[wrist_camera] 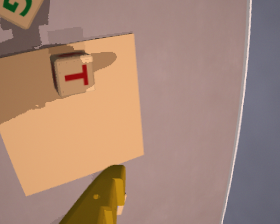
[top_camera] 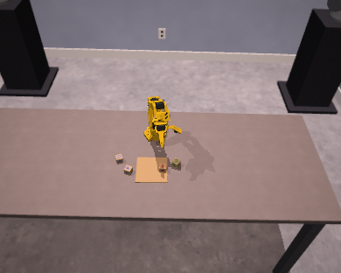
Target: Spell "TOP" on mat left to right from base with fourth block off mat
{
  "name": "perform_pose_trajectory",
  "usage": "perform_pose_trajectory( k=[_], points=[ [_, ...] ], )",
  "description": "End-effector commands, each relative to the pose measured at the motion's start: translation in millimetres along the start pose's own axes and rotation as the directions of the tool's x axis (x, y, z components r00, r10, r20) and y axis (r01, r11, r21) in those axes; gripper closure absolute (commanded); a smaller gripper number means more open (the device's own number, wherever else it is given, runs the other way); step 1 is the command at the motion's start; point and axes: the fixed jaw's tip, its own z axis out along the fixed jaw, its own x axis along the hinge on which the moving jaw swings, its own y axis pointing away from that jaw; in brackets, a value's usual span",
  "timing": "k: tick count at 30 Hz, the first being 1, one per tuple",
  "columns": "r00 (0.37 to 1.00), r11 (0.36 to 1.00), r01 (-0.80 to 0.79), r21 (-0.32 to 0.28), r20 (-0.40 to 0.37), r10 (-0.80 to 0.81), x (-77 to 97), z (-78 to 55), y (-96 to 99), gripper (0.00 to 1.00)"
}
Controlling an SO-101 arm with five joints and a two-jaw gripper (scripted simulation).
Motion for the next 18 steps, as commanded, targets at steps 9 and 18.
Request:
perform_pose_trajectory(
  k=[9,18],
  points=[
    [0.999,0.995,-0.04,0.089,0.023,0.038,-0.8,-13.4,-9.0,0.65],
    [0.983,0.979,-0.181,0.097,0.008,0.182,7.8,-12.5,-13.2,0.65]
  ],
)
